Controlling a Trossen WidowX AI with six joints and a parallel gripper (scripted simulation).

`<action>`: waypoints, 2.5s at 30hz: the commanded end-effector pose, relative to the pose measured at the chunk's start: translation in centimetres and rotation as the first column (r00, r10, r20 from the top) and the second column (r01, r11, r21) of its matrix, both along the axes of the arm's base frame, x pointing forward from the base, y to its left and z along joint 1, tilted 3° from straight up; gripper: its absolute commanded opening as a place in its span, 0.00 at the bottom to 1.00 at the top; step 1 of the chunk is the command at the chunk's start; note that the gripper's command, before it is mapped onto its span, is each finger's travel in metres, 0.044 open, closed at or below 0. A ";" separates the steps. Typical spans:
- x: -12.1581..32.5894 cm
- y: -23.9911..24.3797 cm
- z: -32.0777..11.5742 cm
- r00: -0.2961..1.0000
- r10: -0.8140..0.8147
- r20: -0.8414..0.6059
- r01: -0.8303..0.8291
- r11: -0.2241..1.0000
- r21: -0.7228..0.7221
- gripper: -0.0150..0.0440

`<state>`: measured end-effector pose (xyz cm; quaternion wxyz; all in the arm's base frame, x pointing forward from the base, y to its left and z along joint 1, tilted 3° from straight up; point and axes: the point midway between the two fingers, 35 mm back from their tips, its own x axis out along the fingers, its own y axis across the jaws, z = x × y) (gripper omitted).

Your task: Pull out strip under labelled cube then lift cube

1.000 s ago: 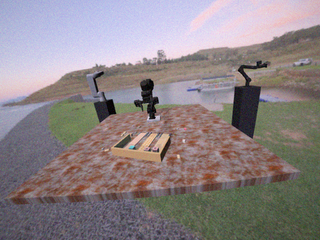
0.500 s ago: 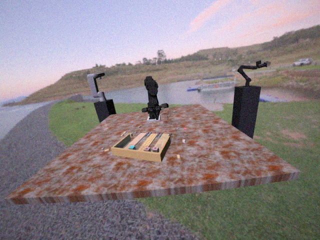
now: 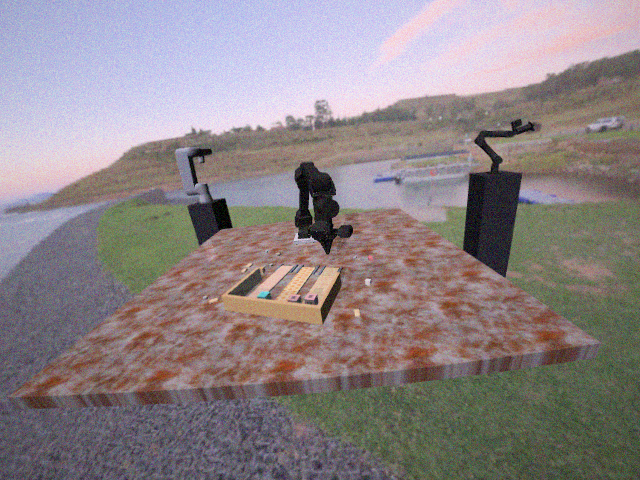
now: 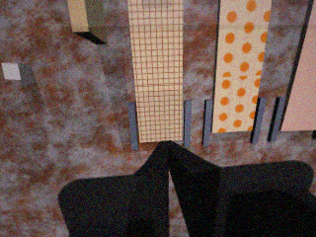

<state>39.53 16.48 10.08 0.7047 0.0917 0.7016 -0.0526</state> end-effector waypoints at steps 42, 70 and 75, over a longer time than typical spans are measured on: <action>-0.3 0.4 -7.1 1.000 -0.005 -0.006 0.005 1.000 -0.008 0.25; -0.3 0.4 -7.2 1.000 -0.005 -0.006 0.005 1.000 -0.008 0.25; -0.3 0.4 -7.2 1.000 -0.005 -0.006 0.005 1.000 -0.008 0.25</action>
